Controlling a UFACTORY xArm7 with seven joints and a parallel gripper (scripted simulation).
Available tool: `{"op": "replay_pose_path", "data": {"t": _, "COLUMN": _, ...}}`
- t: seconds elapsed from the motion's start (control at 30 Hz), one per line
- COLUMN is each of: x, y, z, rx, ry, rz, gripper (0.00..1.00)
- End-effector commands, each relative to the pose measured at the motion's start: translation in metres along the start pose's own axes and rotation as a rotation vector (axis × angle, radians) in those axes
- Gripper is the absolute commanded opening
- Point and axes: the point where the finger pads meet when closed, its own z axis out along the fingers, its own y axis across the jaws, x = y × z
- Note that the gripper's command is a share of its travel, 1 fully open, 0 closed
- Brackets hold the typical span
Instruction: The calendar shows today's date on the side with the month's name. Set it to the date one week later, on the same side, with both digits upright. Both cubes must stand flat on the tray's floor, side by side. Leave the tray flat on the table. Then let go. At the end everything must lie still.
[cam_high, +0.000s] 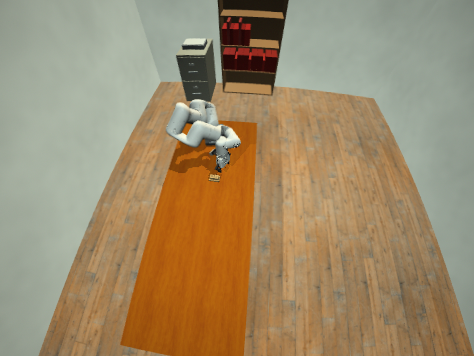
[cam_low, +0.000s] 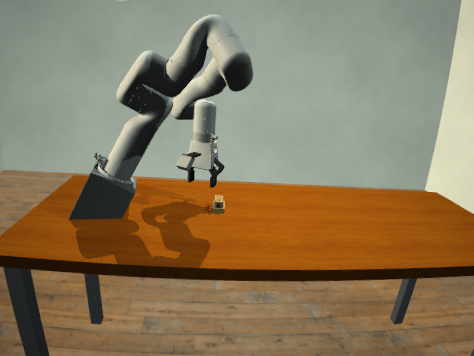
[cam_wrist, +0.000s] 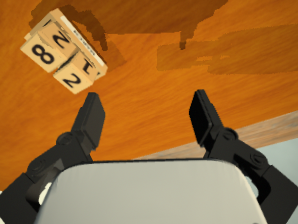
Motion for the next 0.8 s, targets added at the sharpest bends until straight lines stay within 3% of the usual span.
{"op": "replay_pose_path", "data": {"t": 0.0, "x": -0.002, "y": -0.003, "z": -0.001, "rx": 0.0, "ry": 0.0, "rz": -0.002, "gripper": 1.0}}
{"op": "replay_pose_path", "data": {"t": 0.2, "x": -0.008, "y": -0.018, "z": -0.004, "rx": 0.0, "ry": 0.0, "rz": -0.002, "gripper": 1.0}}
{"op": "replay_pose_path", "data": {"t": 0.77, "x": -0.008, "y": -0.019, "z": -0.004, "rx": 0.0, "ry": 0.0, "rz": -0.002, "gripper": 1.0}}
